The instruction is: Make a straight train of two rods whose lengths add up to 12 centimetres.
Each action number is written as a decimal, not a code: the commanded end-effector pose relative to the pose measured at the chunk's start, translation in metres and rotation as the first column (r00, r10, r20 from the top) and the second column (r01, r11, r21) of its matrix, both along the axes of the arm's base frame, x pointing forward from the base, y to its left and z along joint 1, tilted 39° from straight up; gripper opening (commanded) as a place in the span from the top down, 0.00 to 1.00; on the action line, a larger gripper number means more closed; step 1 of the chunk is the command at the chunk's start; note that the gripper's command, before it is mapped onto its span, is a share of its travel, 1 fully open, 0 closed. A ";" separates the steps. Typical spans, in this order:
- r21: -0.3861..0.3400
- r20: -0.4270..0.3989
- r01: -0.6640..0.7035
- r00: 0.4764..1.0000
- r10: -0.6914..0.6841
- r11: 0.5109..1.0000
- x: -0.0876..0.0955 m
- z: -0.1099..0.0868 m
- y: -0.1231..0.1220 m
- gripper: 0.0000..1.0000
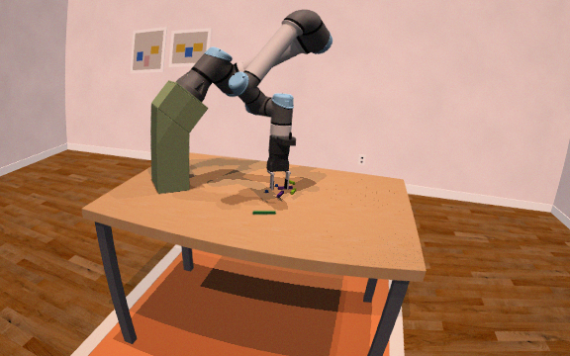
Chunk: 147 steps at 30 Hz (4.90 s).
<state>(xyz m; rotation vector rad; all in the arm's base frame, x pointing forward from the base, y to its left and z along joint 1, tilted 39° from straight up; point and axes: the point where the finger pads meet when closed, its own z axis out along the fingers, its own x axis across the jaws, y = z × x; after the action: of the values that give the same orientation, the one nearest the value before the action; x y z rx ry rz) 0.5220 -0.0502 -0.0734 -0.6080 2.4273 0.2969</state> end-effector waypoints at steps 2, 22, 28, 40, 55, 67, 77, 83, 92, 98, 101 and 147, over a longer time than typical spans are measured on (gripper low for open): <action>-0.105 0.057 -0.149 0.986 0.155 0.983 0.002 0.011 0.019 0.00; -0.401 0.127 -0.471 0.820 0.558 0.785 0.004 0.038 0.074 0.00; -0.476 0.124 -0.529 0.751 0.649 0.703 0.002 0.045 0.088 0.00; -0.642 0.077 -0.614 0.545 0.835 0.460 -0.004 0.061 0.125 0.00; -0.749 0.004 -0.618 0.358 0.934 0.240 -0.012 0.073 0.153 0.00; -0.754 -0.001 -0.616 0.348 0.937 0.228 -0.012 0.073 0.154 0.46; -0.754 -0.001 -0.616 0.349 0.937 0.229 -0.012 0.073 0.154 0.46; -0.754 -0.001 -0.616 0.349 0.937 0.229 -0.012 0.073 0.154 0.46; -0.754 -0.001 -0.616 0.349 0.937 0.229 -0.012 0.073 0.154 0.46; -0.754 -0.001 -0.616 0.349 0.937 0.229 -0.012 0.073 0.154 0.46; -0.754 -0.001 -0.616 0.349 0.937 0.228 -0.012 0.073 0.154 0.46; -0.755 -0.002 -0.616 0.347 0.938 0.226 0.014 0.038 0.169 0.46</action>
<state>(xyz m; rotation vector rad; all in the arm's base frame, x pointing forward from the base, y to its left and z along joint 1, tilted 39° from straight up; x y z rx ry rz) 0.5320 0.1166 -0.0322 -2.0602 1.4062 -0.3232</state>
